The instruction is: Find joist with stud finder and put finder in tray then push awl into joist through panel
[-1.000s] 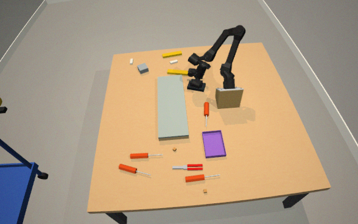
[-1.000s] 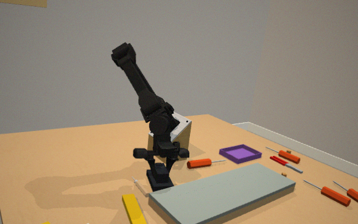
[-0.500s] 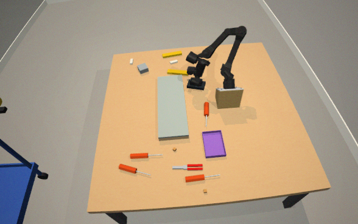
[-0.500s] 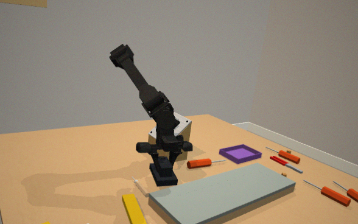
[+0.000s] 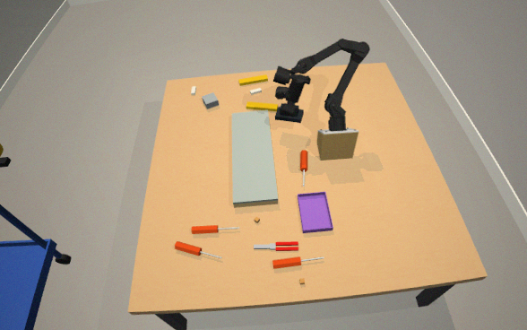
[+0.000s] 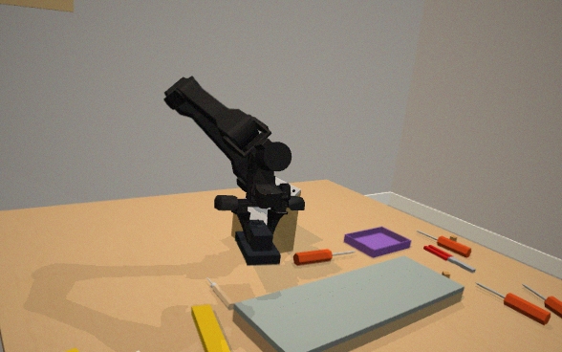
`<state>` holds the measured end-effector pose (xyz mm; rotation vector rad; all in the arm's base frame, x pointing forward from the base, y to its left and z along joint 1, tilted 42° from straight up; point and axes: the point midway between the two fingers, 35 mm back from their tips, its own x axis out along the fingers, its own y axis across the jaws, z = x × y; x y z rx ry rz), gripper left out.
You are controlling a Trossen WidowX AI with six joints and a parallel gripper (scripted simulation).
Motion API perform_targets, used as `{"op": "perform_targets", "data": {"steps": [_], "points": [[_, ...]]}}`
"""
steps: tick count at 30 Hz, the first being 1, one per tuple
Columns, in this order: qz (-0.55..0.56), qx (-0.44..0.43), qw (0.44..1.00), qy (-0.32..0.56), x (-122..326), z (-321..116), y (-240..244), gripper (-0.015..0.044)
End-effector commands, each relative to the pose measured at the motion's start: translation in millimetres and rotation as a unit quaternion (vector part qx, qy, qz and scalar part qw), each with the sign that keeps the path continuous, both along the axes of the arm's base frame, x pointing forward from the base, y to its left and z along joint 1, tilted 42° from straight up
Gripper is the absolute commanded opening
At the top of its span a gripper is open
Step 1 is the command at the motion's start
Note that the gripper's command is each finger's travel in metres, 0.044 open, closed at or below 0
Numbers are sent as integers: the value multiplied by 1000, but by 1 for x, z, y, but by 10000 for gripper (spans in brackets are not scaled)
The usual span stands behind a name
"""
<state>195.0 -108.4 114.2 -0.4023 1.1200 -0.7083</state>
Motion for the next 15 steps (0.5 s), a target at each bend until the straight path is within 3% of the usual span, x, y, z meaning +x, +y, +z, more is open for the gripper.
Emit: {"op": "perform_targets", "data": {"steps": [1,15], "points": [[0,-6,1000,-13,-1,15,6,0],[32,-6,999,18,40,35,4,0]]}}
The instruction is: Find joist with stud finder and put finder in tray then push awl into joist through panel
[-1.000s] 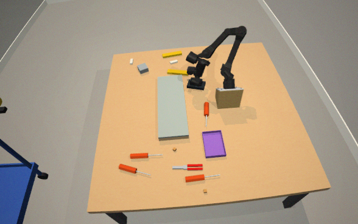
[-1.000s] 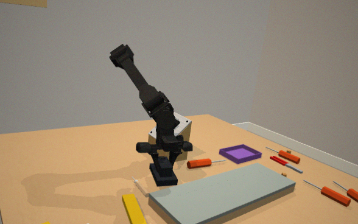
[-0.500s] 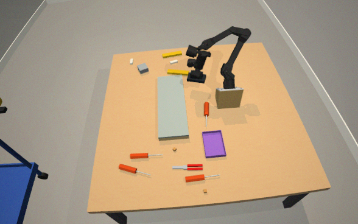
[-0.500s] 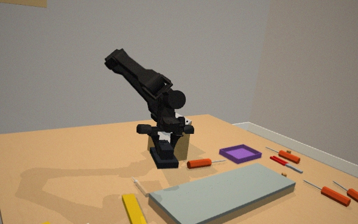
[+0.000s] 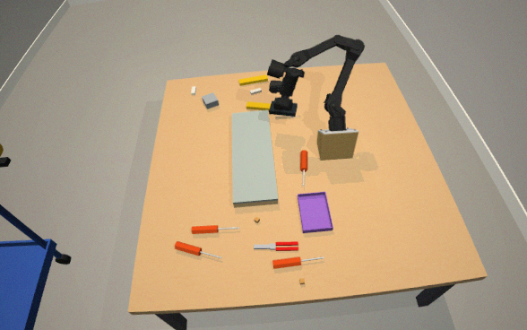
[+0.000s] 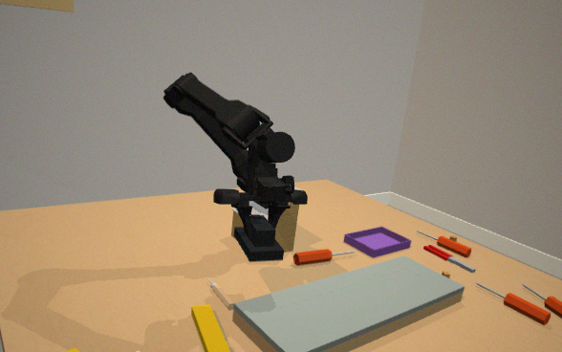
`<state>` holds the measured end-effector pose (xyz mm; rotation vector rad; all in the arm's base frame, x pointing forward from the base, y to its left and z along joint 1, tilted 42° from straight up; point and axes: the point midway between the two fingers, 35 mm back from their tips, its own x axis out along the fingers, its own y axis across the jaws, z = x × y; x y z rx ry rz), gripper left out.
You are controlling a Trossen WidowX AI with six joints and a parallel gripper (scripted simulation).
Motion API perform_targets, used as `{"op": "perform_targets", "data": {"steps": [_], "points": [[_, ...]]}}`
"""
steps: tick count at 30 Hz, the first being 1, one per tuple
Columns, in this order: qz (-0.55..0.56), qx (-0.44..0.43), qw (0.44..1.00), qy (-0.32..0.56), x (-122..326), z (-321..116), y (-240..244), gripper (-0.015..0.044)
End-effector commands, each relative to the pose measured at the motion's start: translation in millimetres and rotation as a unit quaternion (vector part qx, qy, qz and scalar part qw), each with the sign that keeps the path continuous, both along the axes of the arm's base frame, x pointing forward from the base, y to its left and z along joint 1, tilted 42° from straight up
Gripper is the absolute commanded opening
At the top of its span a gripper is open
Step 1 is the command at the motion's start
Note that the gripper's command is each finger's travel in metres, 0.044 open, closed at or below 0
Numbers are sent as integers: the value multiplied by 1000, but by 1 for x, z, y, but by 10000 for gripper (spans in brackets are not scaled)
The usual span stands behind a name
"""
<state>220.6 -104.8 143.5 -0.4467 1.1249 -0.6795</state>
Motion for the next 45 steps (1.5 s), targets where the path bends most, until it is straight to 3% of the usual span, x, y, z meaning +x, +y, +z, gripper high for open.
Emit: {"op": "perform_targets", "data": {"steps": [1,29,45], "points": [[15,3,1000,9,19,8,0,0],[107,0,991,84,144,27,-15,0],[109,0,990,86,149,10,-30,0]]}}
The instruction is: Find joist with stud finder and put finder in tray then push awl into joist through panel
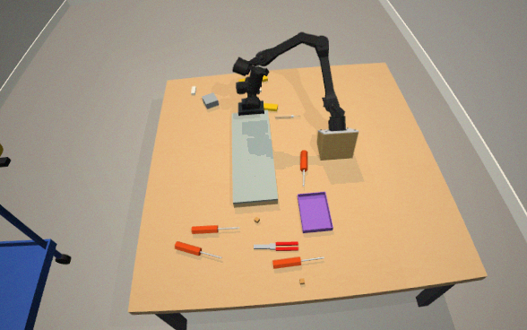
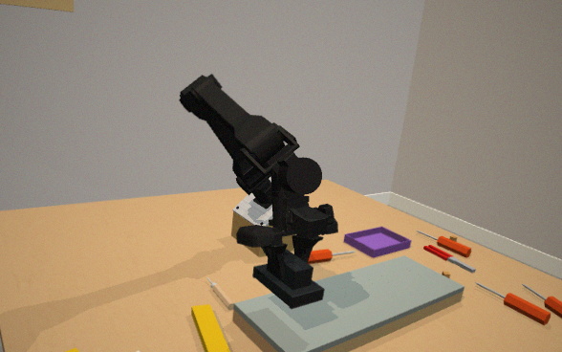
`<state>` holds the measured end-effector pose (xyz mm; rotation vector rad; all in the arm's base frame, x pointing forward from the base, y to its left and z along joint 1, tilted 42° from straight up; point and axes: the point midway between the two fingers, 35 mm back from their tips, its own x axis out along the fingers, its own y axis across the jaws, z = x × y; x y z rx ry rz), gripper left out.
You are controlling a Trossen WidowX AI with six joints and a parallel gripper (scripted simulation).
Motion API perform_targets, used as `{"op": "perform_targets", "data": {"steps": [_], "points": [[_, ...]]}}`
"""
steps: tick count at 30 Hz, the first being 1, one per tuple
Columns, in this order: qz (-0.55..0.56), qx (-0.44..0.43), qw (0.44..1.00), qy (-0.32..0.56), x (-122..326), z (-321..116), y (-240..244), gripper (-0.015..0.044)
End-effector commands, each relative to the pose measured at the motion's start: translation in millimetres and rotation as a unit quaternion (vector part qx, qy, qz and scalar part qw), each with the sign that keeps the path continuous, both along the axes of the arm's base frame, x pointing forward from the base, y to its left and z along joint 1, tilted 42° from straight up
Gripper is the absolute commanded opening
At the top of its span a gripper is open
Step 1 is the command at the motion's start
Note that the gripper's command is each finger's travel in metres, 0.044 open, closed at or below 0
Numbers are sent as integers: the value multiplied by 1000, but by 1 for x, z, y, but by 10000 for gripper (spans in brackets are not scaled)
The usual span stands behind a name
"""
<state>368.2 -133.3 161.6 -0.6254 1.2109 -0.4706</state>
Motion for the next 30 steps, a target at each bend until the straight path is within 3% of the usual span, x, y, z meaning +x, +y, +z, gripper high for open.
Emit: {"op": "perform_targets", "data": {"steps": [1,30], "points": [[5,3,1000,4,1,-10,-3,0],[5,1,1000,4,1,-46,-38,0]]}}
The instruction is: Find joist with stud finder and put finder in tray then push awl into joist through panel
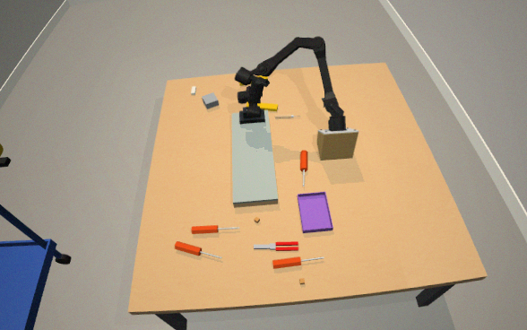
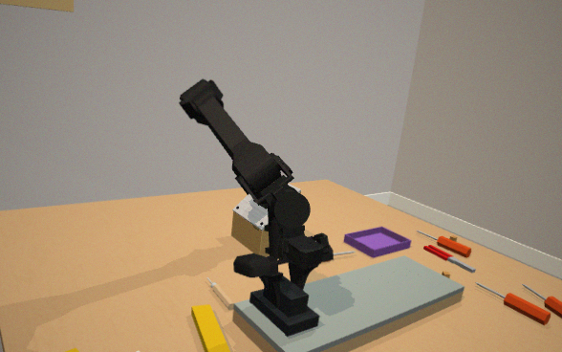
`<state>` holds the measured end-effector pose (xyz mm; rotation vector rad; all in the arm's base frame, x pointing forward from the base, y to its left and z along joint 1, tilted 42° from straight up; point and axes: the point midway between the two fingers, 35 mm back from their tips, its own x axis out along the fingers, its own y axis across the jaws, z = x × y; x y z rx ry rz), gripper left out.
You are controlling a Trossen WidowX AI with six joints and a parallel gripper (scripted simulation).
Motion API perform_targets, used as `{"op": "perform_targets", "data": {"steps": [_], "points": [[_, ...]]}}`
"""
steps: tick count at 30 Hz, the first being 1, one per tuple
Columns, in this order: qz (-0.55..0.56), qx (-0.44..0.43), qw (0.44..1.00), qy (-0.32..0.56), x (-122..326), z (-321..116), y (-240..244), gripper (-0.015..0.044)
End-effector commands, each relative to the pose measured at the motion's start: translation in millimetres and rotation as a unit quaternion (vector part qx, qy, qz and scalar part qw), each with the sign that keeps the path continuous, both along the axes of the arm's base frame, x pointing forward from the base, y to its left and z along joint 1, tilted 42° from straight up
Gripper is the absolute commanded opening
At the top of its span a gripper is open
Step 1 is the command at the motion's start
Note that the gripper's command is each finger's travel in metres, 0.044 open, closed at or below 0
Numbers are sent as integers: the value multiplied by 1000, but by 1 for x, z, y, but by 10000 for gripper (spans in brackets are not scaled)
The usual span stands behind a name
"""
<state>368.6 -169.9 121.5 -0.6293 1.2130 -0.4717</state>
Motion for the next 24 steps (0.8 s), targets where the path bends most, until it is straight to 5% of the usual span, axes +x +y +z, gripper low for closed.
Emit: {"op": "perform_targets", "data": {"steps": [1,24], "points": [[5,3,1000,3,1,-7,-2,0],[5,4,1000,3,0,-25,16,0]]}}
